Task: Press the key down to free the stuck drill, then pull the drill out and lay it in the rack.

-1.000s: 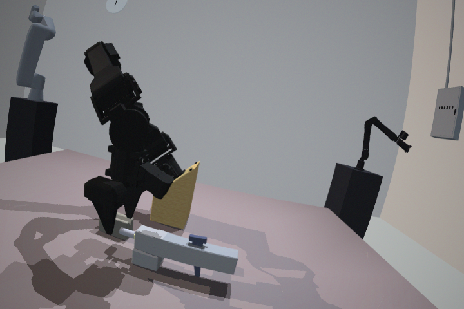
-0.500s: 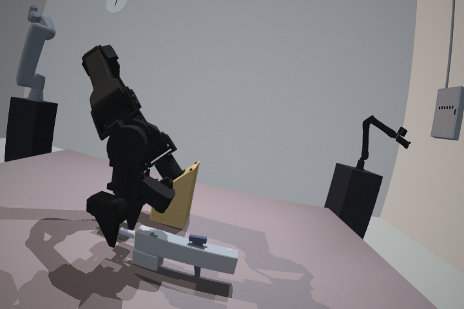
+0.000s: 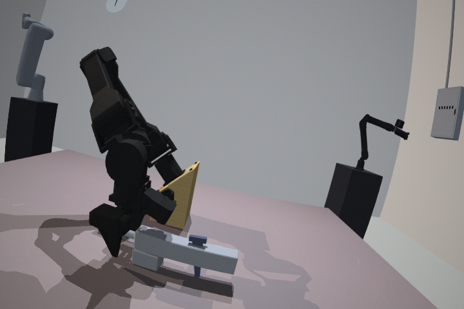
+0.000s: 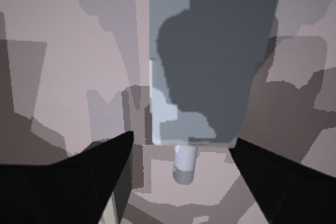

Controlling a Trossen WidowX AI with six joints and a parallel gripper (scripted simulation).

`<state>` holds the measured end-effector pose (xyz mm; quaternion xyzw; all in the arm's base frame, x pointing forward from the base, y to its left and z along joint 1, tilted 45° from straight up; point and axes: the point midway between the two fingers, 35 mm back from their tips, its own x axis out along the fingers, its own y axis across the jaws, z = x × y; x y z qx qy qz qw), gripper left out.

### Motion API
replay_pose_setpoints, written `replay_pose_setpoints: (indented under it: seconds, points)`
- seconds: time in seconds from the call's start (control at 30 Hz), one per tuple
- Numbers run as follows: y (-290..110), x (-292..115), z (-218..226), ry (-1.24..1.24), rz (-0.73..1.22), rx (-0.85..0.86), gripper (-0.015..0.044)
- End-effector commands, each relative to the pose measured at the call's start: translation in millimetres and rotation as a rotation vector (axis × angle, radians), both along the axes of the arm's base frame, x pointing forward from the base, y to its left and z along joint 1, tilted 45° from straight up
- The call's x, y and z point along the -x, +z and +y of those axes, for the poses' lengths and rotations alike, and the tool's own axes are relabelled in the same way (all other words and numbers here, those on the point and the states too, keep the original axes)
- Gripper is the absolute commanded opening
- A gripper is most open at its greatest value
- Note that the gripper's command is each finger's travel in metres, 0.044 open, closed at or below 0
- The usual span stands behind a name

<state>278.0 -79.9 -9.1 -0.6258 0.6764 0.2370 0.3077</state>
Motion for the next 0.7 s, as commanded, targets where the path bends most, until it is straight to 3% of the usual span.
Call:
replay_pose_setpoints:
  seconds: [0.0,0.4,0.67]
  points:
    - [0.6,-0.4,0.4,0.000,-0.001,0.000,0.0361]
    - [0.6,-0.4,0.4,0.000,-0.001,0.000,0.0046]
    - [0.6,-0.4,0.4,0.000,-0.001,0.000,0.0000]
